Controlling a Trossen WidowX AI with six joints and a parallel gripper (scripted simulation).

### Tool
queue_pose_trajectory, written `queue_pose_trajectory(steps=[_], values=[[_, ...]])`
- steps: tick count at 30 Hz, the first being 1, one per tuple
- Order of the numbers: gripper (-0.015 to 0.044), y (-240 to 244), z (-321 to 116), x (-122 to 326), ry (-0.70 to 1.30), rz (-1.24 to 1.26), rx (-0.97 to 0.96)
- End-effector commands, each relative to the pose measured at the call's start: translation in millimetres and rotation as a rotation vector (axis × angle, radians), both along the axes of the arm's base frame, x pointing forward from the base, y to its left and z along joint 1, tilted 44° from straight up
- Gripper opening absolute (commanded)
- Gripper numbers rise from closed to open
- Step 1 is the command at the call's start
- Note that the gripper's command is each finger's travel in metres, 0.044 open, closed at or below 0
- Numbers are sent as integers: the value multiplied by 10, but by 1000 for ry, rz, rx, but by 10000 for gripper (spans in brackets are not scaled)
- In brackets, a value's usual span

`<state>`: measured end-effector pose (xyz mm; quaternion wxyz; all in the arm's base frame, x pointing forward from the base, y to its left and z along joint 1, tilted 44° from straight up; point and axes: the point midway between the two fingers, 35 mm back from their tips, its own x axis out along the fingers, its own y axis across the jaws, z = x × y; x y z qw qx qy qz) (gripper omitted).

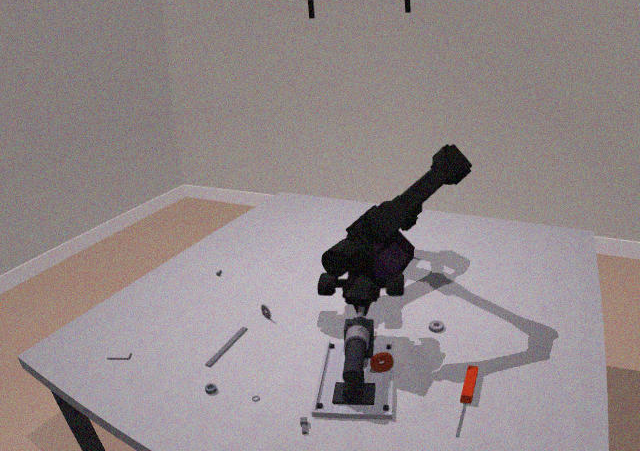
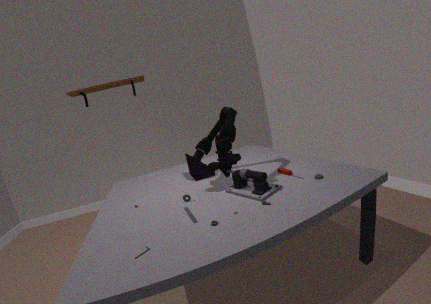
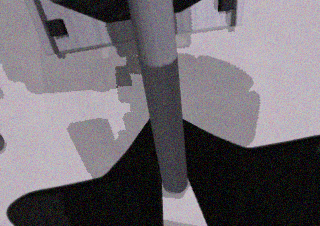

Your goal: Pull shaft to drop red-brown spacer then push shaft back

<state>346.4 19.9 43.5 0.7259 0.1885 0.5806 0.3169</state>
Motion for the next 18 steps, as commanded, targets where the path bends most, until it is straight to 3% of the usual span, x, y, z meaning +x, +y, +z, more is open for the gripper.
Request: queue_pose_trajectory(steps=[1,18], values=[[0,-3,7,7,-3,-2,3],[0,-1,16,25,-3,-2,3]])
